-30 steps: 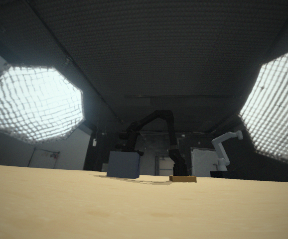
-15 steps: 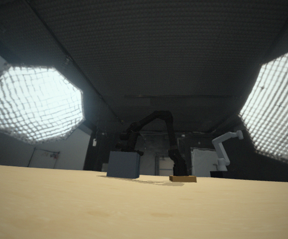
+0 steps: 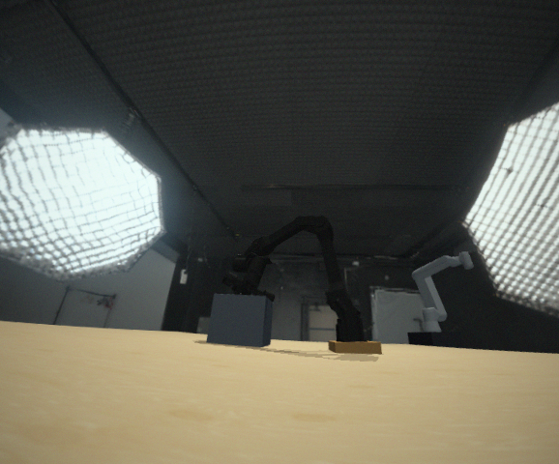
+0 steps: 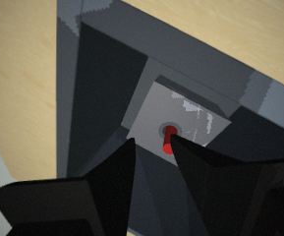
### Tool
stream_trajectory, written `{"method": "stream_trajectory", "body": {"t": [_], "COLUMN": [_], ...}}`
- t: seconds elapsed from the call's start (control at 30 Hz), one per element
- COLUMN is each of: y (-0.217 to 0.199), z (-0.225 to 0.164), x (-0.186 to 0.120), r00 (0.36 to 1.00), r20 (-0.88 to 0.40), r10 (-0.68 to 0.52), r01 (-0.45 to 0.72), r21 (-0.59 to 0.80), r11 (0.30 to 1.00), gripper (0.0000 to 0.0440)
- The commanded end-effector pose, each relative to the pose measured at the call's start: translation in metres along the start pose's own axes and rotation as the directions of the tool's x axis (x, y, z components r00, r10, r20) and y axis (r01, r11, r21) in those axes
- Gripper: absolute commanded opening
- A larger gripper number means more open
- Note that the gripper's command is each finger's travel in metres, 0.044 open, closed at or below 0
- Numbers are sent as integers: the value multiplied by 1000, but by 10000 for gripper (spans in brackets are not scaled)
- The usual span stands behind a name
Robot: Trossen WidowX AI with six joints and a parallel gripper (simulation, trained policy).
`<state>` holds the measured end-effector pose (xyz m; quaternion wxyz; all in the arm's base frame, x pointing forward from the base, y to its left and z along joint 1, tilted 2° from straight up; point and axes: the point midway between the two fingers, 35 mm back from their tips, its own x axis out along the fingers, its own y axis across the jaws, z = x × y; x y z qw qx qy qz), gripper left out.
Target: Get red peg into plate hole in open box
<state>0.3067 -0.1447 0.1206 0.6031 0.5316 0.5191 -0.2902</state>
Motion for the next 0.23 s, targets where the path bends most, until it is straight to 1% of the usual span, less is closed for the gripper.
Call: {"method": "stream_trajectory", "body": {"t": [0.0,0.2], "y": [6,17], "z": [2,6], "x": [8,0], "r00": [999,996], "r20": [-38,-42], "r10": [30,83], "r01": [-31,-85], "r21": [-14,-37], "r11": [999,996], "gripper": [159,157]}}
